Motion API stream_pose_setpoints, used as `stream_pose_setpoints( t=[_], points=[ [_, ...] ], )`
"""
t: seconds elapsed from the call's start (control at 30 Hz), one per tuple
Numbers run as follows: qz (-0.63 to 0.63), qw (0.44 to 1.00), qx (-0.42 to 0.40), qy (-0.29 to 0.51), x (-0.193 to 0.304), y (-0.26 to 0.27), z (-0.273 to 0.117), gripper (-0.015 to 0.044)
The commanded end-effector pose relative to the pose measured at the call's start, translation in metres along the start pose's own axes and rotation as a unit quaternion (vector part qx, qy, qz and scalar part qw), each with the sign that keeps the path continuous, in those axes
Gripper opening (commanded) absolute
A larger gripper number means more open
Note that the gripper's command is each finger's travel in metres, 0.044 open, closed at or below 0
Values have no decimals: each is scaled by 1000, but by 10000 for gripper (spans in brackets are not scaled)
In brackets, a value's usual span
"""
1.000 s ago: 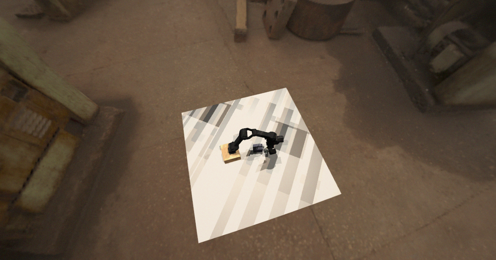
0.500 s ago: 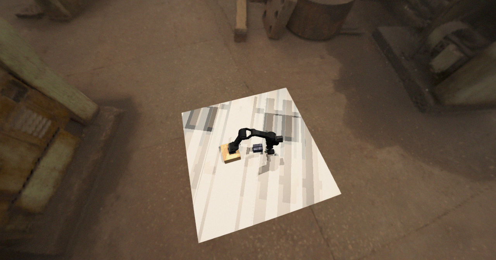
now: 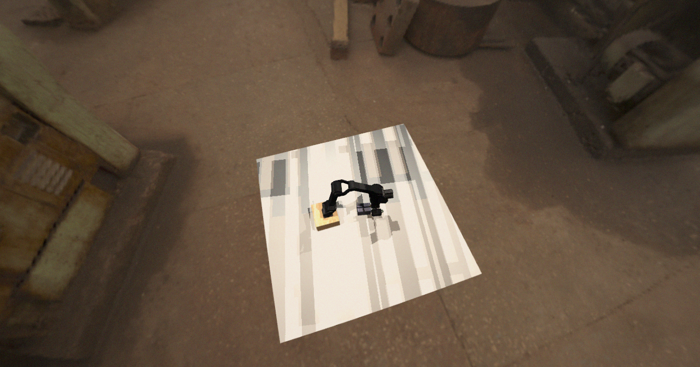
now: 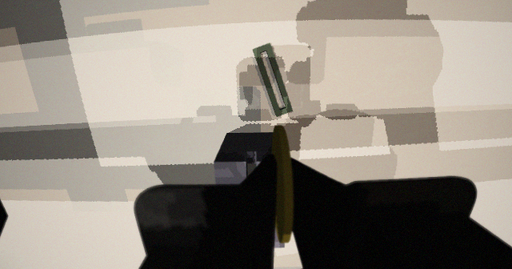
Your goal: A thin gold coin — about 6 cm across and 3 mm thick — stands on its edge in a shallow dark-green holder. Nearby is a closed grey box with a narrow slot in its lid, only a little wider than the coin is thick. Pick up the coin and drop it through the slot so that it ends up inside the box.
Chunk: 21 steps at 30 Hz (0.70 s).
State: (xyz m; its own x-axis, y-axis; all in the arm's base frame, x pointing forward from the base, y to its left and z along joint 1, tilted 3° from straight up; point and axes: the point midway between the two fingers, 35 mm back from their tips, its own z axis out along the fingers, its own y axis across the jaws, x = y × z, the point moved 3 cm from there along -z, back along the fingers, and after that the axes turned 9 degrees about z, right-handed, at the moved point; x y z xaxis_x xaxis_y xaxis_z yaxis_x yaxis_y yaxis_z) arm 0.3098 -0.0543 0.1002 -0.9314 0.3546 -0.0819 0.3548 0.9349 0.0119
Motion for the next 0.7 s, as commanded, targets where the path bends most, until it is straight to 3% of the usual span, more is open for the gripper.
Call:
stream_pose_setpoints(
  t=[0.0, 0.67],
  points=[
    [1, 1000, 2, 2, 13, 1, 1, 0],
    [2, 1000, 2, 4, 63, 6, 6, 0]
  ],
)
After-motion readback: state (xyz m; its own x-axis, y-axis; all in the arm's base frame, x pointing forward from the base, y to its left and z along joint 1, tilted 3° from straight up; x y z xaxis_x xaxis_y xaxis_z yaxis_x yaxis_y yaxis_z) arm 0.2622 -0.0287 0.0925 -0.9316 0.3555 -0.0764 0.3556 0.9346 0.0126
